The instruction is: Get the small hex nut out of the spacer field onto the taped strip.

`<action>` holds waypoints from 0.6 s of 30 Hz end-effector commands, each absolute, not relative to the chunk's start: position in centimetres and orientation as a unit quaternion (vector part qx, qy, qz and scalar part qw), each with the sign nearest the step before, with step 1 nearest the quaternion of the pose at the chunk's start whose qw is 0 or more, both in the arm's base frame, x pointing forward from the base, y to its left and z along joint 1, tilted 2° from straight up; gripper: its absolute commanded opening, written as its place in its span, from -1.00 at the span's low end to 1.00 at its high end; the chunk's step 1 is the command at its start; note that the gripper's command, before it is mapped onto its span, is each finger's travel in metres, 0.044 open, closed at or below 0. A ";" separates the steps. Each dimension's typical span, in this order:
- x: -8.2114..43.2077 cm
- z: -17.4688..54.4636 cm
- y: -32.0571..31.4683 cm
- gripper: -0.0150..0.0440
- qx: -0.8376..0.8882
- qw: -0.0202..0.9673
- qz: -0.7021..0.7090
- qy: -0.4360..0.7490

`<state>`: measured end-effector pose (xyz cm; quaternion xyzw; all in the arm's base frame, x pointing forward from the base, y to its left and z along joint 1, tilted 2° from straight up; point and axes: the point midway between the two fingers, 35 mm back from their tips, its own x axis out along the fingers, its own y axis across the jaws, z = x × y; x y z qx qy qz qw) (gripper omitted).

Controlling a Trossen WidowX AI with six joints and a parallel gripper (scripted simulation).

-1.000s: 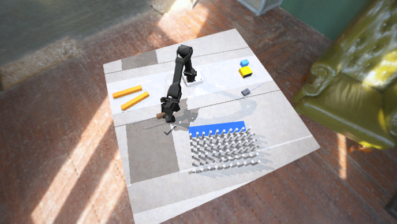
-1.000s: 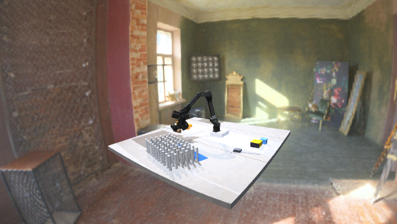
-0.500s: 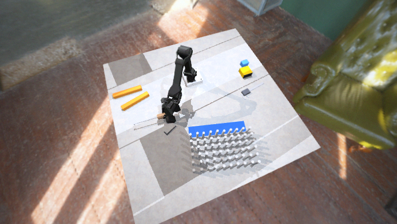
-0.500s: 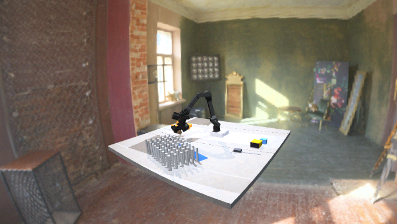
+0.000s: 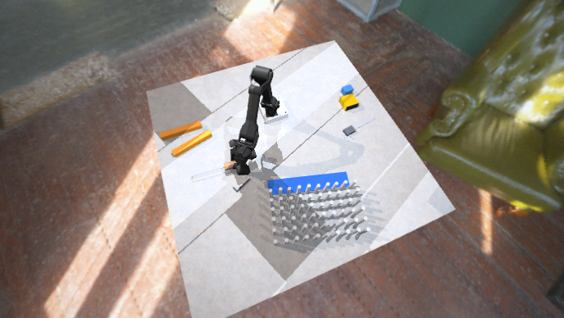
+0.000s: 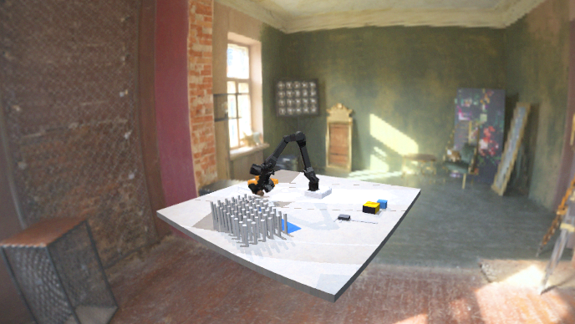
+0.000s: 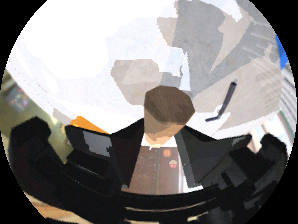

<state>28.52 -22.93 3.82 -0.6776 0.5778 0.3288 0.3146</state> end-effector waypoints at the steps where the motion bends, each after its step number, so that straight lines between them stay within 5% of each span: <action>1: 28.4 3.5 -22.9 -0.49 -0.679 0.313 0.329 0.577; 11: 28.2 2.7 -22.8 -0.49 -0.679 0.313 0.329 0.577; 18: 28.3 2.9 -22.8 0.13 -0.677 0.315 0.329 0.578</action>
